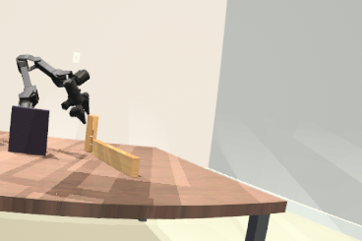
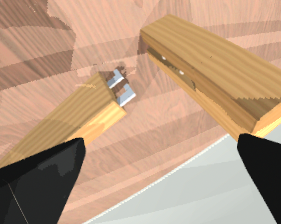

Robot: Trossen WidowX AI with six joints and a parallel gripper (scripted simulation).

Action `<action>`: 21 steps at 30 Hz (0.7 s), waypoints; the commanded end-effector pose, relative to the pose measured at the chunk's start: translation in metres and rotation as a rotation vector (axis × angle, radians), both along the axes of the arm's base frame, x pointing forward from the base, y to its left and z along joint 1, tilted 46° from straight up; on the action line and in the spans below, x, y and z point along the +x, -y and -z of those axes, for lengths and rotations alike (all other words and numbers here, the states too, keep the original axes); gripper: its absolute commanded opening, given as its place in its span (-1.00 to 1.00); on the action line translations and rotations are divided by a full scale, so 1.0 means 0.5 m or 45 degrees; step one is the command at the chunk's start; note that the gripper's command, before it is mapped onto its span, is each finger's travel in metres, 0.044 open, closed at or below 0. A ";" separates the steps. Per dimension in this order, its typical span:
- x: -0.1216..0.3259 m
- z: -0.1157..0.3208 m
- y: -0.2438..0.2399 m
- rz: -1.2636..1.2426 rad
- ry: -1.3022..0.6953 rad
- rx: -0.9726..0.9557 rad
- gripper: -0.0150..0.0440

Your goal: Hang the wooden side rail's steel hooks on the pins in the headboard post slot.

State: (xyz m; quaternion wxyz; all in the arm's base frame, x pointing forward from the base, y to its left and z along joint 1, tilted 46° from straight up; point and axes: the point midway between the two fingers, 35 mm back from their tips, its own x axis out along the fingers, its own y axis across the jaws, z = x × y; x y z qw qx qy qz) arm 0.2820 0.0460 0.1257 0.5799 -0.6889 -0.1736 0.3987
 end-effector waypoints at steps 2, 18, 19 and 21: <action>0.019 0.001 0.012 0.258 -0.579 0.423 1.00; 0.040 -0.005 0.026 1.170 -2.273 1.586 1.00; 0.041 -0.005 0.026 1.218 -2.348 1.635 1.00; 0.042 -0.005 0.026 1.317 -2.495 1.731 1.00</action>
